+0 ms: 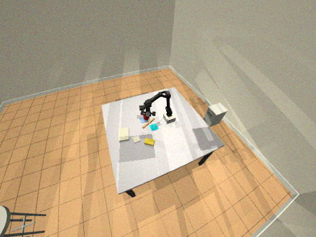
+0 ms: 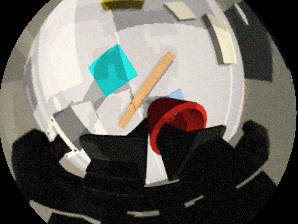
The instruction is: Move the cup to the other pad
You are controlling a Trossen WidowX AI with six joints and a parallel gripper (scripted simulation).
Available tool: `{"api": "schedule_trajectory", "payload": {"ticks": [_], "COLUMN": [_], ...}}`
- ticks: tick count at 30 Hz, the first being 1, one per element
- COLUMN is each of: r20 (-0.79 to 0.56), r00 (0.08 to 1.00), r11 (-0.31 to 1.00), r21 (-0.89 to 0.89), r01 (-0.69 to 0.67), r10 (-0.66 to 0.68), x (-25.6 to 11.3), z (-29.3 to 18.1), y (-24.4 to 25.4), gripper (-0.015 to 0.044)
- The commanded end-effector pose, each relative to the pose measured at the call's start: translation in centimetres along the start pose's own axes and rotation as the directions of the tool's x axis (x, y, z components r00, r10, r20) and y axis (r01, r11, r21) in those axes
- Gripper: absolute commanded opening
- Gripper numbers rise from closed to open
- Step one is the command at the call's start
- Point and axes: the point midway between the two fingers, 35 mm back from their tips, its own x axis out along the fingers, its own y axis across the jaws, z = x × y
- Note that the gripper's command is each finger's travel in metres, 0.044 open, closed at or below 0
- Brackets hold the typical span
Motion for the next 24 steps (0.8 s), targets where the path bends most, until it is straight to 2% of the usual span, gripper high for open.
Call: {"api": "schedule_trajectory", "payload": {"ticks": [1, 24], "r20": [0.007, 0.010], "r00": [1.000, 1.000], "r11": [1.000, 1.000], "r21": [0.002, 0.001], "r01": [0.000, -0.003], "r10": [0.000, 0.003], "x": [0.0, -0.2], "z": [0.6, 3.9], "y": [0.8, 4.6], "gripper": [0.0000, 0.0000]}}
